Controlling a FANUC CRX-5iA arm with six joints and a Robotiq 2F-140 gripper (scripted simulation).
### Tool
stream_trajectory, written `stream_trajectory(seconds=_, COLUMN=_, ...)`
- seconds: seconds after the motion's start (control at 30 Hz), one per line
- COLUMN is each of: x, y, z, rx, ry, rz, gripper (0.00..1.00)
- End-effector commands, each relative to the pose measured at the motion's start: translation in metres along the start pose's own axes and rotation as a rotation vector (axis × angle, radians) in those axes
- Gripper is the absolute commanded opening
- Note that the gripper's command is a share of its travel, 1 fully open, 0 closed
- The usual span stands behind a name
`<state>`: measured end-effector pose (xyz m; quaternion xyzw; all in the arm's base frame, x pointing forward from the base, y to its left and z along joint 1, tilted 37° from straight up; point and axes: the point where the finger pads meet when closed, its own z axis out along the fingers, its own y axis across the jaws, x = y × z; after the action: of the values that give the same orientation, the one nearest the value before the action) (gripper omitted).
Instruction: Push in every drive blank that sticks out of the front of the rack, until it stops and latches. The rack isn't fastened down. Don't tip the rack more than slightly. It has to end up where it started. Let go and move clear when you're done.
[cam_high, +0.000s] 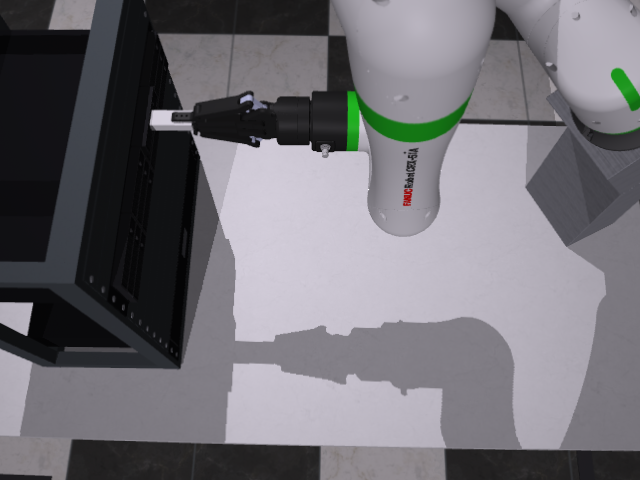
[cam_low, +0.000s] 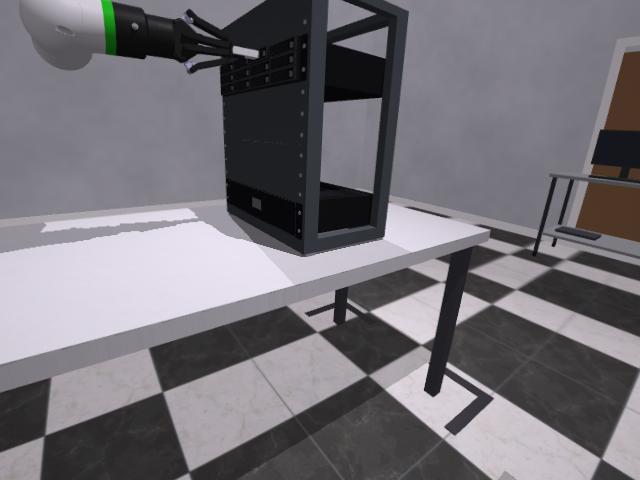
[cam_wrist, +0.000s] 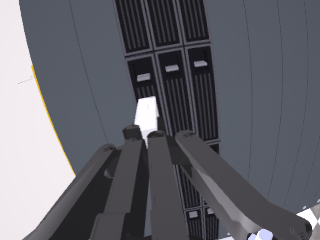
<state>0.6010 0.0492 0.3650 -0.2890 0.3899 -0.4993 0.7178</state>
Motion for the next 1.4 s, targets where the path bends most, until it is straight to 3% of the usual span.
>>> stream_trajectory(seconds=0.0, x=-0.0001, y=-0.0008, z=0.0002, rx=0.001, ry=0.000, rz=0.000, gripper=0.10)
stream_trajectory(seconds=1.37, x=-0.0001, y=-0.0008, z=0.0068, rx=0.001, ry=0.000, rz=0.000, gripper=0.10)
